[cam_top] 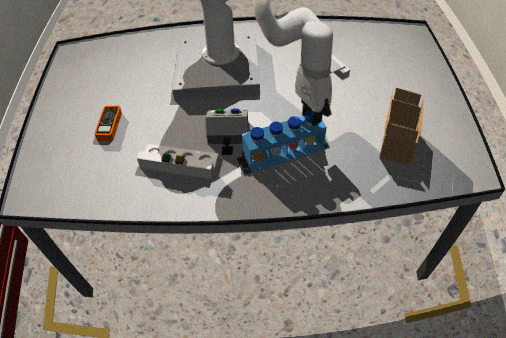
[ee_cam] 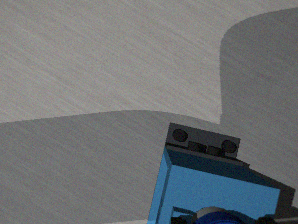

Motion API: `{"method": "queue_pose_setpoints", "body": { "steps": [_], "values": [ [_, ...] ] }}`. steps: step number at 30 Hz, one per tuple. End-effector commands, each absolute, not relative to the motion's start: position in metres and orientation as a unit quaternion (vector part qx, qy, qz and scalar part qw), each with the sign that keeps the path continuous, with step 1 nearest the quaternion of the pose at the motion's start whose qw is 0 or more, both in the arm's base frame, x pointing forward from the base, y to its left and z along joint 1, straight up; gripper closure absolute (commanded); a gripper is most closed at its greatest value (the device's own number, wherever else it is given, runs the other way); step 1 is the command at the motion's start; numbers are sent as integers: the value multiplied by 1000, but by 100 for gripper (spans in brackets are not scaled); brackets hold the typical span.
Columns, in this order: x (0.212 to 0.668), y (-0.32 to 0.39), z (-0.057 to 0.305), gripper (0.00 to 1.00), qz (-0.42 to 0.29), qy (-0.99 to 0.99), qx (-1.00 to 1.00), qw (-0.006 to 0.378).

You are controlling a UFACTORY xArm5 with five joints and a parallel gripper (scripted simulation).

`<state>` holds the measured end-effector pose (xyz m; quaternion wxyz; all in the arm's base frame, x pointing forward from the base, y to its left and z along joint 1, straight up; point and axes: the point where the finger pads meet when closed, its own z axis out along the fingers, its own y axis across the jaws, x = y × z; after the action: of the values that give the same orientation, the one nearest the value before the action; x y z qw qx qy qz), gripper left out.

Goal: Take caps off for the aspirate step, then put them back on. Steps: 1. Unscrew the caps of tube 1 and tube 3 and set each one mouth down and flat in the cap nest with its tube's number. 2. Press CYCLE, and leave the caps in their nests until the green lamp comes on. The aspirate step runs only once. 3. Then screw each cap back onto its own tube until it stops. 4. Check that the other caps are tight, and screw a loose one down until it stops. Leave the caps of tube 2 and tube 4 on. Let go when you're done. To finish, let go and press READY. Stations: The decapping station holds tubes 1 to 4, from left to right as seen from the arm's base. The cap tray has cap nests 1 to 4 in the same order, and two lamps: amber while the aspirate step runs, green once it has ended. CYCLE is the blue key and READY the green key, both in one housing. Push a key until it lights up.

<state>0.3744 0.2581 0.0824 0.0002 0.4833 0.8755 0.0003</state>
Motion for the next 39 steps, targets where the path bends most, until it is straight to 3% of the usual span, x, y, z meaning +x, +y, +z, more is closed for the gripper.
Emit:
{"method": "queue_pose_setpoints", "body": {
  "steps": [1, 8, 16, 17, 29, 39],
  "values": [
    [375, 259, 84, 100, 2, 934, 357, 1],
    [375, 259, 84, 100, 2, 972, 234, 2],
    [375, 259, 84, 100, 2, 974, 225, 2],
    [375, 259, 84, 54, 2, 974, 225, 2],
    [375, 259, 84, 54, 2, 974, 225, 2],
    [375, 259, 84, 54, 2, 885, 465, 1]
  ]
}}
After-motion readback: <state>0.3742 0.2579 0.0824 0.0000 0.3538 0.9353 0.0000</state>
